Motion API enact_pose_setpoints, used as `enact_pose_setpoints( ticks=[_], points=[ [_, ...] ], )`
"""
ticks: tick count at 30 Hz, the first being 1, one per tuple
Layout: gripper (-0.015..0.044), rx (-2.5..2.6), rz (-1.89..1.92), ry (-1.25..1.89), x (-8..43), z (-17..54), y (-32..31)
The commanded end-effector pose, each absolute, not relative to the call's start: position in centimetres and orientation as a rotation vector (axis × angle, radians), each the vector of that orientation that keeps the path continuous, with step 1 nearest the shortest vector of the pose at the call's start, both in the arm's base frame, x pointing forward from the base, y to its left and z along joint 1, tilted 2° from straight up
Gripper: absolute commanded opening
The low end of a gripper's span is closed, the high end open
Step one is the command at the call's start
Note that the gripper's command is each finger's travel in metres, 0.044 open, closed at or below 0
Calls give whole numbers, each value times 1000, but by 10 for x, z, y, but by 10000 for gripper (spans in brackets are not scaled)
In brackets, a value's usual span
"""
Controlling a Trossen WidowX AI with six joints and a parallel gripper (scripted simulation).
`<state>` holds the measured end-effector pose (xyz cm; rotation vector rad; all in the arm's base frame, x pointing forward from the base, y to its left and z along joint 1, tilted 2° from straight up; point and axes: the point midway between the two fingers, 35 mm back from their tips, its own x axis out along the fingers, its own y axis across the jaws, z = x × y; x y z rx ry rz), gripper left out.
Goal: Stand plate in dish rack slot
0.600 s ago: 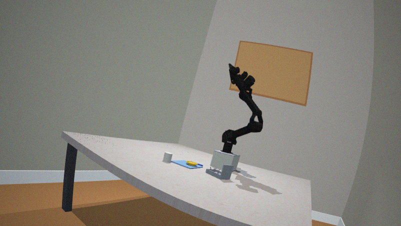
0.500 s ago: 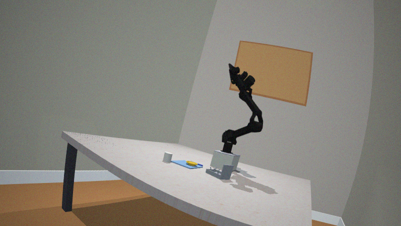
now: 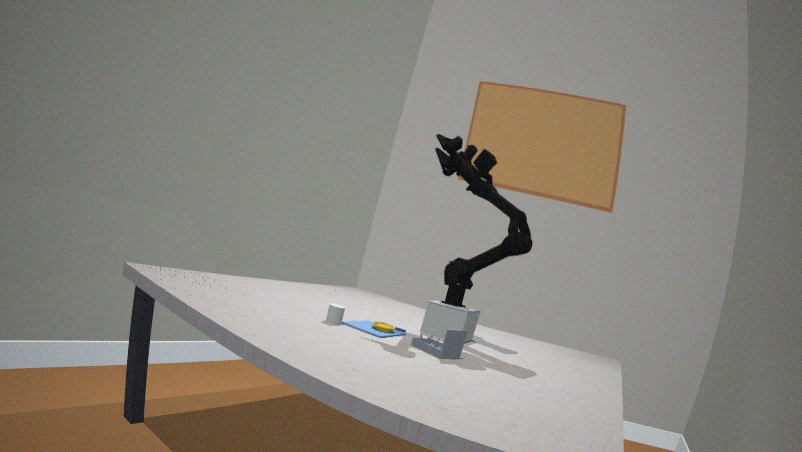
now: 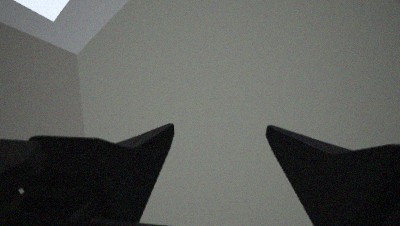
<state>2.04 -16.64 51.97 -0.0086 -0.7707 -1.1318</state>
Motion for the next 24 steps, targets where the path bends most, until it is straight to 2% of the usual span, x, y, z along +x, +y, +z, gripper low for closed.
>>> enact_pose_setpoints(
  ticks=[1,24],
  points=[
    [400,54,-1125,-730,25,510,-186],
    [400,358,-1025,-310,107,411,-280]
  ],
)
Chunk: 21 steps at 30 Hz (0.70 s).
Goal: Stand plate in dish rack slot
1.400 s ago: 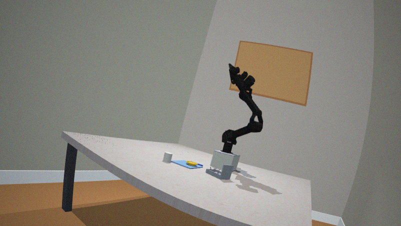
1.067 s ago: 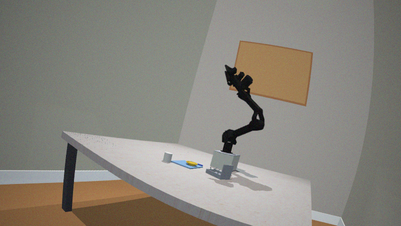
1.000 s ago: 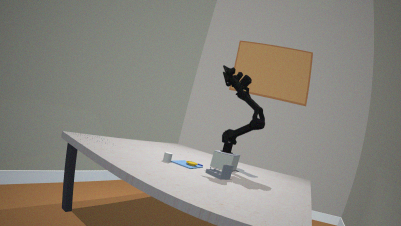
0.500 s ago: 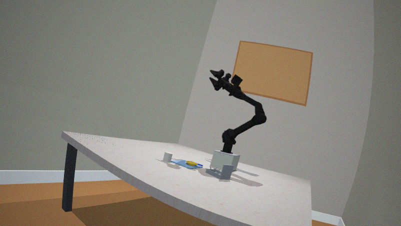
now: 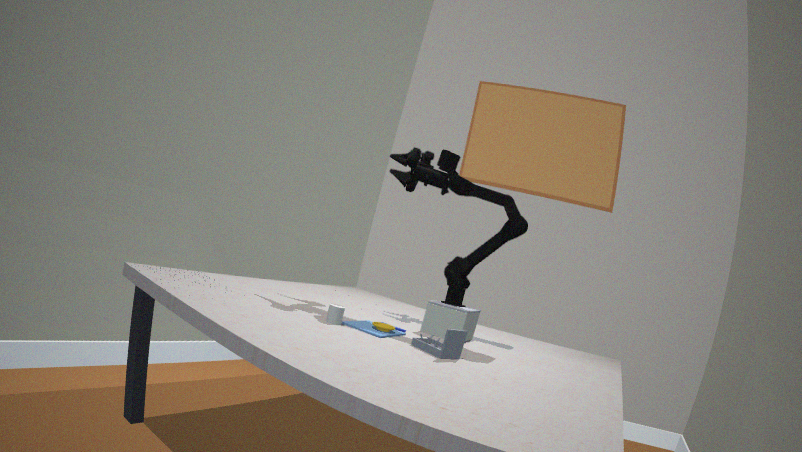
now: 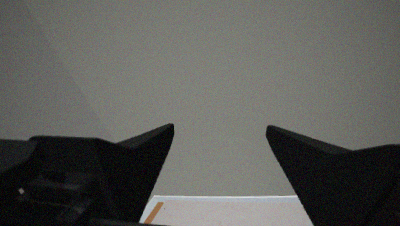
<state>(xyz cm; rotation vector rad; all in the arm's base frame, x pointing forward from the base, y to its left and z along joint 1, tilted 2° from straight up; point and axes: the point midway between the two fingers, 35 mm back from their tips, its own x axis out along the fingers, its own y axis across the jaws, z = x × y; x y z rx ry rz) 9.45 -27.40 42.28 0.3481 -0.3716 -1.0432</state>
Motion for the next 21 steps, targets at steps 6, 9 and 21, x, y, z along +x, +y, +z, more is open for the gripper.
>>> enact_pose_setpoints(
  ticks=[6,9,21],
  points=[
    [400,374,-980,-208,130,388,-286],
    [400,390,-950,-135,146,371,-289],
    [400,450,-834,160,211,300,-287]
  ],
)
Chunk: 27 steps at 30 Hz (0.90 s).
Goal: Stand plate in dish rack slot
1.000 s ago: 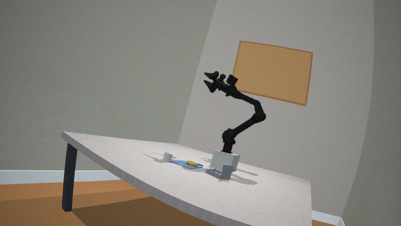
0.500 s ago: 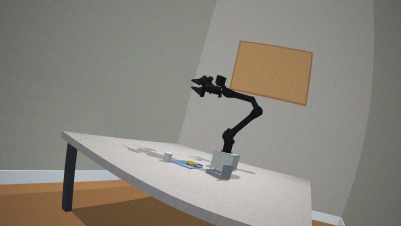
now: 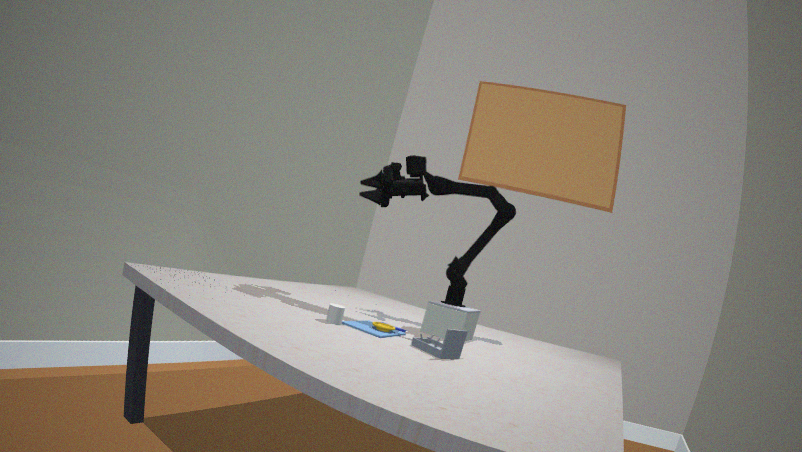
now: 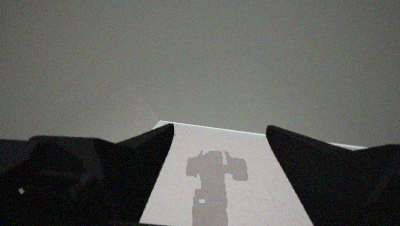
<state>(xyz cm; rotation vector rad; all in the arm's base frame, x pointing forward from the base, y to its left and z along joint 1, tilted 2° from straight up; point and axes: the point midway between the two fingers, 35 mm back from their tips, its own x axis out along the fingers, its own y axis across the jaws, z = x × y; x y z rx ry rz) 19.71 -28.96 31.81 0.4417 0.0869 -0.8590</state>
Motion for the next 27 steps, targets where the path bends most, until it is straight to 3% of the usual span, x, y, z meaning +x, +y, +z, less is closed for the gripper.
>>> enact_pose_setpoints(
  ticks=[1,27],
  points=[
    [400,454,-822,184,216,294,-286],
    [400,349,-457,846,316,140,-185]
  ],
)
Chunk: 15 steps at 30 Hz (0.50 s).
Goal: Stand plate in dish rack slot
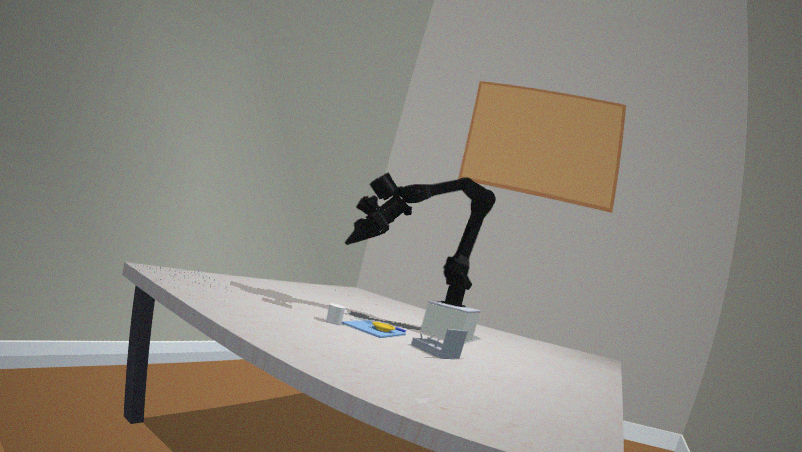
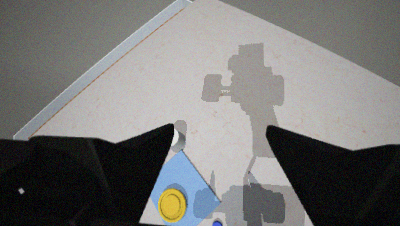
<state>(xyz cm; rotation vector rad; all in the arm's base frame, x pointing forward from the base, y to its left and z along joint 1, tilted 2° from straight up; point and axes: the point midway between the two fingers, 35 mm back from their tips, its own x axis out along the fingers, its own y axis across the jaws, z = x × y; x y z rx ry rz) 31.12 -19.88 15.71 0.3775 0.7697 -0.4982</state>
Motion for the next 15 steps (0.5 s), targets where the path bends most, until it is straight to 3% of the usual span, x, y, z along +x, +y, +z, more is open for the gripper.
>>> enact_pose_setpoints(
  ticks=[1,15],
  points=[
    [400,338,-441,873,318,134,-180],
    [400,151,-196,1226,326,62,-103]
  ],
)
